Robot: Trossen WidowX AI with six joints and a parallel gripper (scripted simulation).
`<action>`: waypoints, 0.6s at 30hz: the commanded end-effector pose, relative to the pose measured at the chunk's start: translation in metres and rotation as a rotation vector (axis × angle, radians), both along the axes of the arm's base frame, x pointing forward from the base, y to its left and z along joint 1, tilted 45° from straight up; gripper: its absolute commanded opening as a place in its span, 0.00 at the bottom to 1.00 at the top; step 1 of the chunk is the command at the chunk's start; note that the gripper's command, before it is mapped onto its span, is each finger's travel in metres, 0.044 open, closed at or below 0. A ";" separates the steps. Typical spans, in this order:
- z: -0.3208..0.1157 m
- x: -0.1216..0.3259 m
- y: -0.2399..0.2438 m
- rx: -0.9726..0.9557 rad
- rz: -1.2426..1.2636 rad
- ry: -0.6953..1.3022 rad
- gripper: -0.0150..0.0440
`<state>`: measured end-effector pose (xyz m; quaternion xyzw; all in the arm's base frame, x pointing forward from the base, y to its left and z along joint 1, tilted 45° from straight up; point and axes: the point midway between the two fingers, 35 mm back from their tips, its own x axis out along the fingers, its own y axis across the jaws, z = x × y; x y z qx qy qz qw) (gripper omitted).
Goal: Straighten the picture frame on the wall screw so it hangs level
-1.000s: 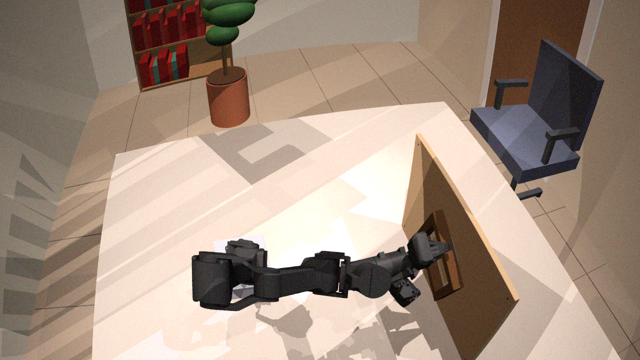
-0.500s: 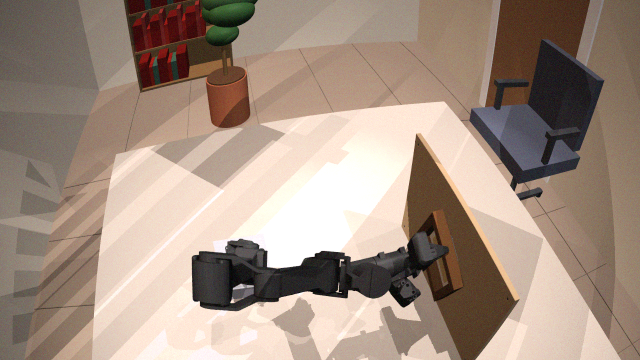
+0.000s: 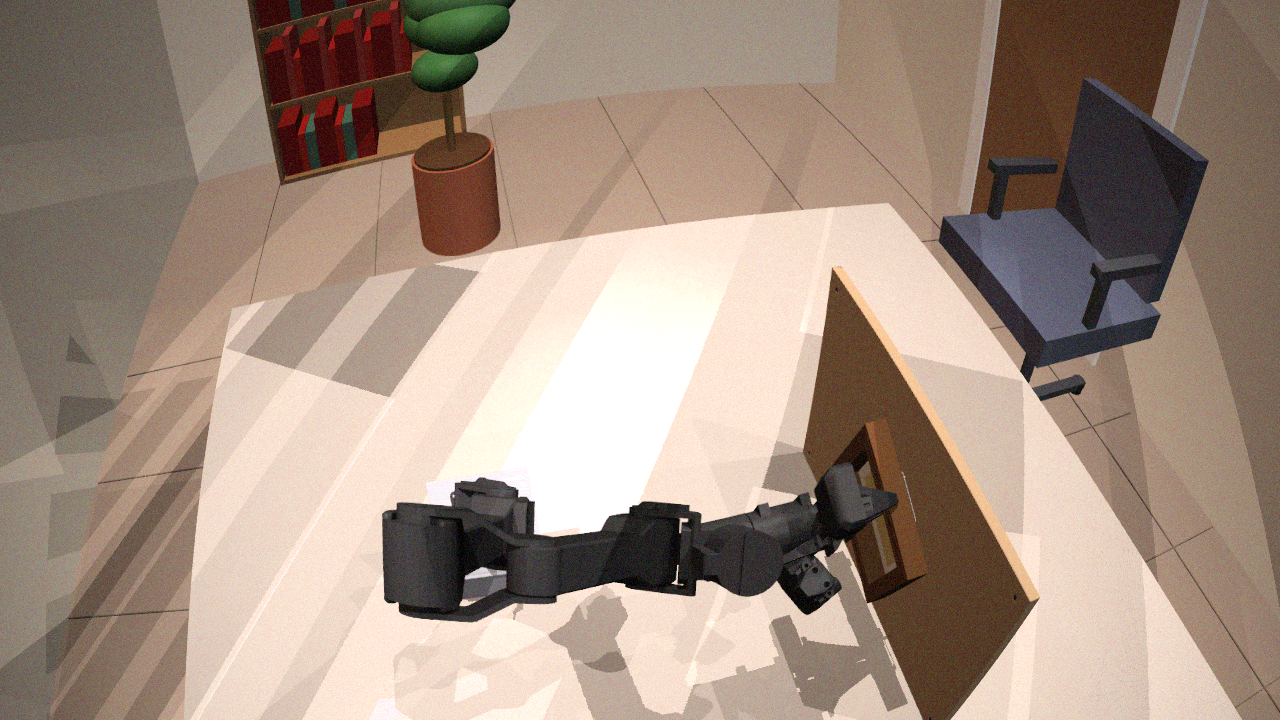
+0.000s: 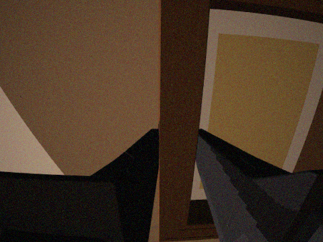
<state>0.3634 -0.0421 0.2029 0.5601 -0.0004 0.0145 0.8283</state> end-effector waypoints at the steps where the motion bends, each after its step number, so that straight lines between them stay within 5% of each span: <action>1: 0.001 0.000 0.000 0.004 -0.002 -0.001 0.25; 18: 0.006 0.000 0.003 0.004 -0.002 -0.001 0.25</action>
